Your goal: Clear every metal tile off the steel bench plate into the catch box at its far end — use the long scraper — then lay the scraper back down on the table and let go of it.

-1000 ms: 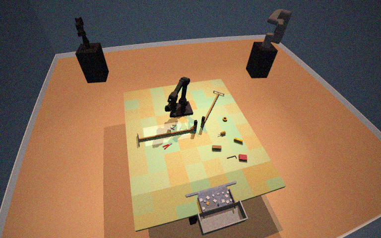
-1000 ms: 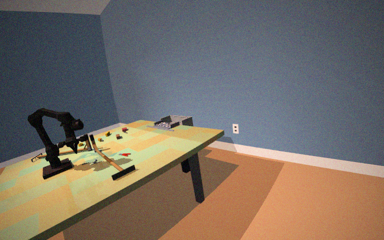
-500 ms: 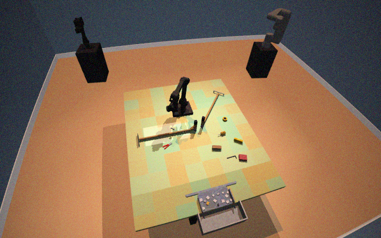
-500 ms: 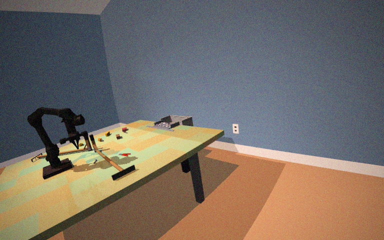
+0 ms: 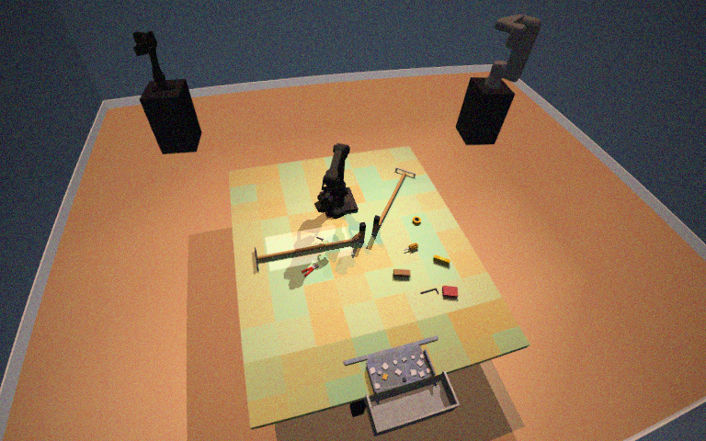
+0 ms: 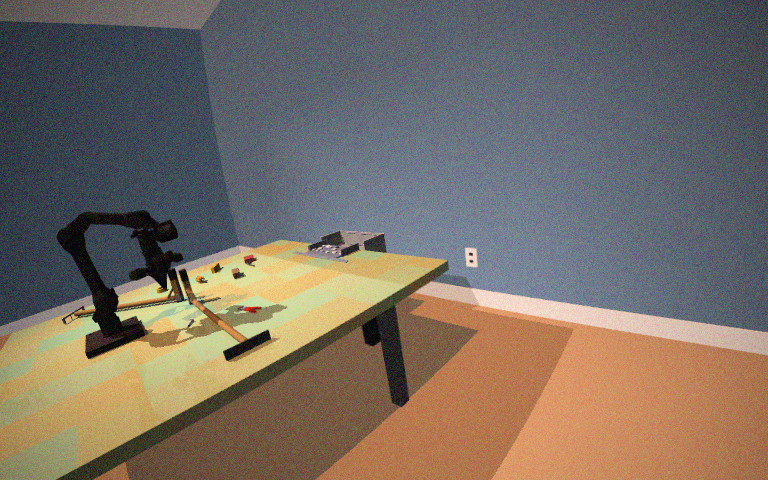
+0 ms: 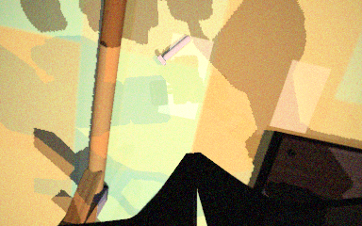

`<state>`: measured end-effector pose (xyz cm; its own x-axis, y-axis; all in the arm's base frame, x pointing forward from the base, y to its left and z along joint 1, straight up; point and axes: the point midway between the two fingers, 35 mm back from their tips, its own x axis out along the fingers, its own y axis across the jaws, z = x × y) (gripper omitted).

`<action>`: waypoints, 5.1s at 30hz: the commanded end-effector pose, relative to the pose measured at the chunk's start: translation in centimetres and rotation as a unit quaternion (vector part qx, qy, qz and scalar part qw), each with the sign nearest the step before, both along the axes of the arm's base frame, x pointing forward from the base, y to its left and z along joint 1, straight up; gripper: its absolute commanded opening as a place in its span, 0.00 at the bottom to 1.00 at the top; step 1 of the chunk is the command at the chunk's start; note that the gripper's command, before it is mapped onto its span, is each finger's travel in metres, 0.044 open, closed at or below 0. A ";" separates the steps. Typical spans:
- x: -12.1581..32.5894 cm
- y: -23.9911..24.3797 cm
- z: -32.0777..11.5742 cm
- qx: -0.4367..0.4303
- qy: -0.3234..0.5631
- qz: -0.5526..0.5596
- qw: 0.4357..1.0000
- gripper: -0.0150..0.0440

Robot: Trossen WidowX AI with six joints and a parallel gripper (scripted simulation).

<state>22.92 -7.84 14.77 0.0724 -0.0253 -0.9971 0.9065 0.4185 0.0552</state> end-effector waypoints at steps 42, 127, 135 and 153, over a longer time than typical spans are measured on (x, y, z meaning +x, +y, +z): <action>6.7 14.9 4.4 -0.046 -0.056 0.560 0.826 0.25; 6.7 21.1 -5.2 -0.057 -0.072 0.686 0.722 0.25; 6.4 22.3 -5.2 -0.057 -0.071 0.686 0.722 0.25; 5.5 24.9 -5.2 -0.055 -0.070 0.686 0.722 0.25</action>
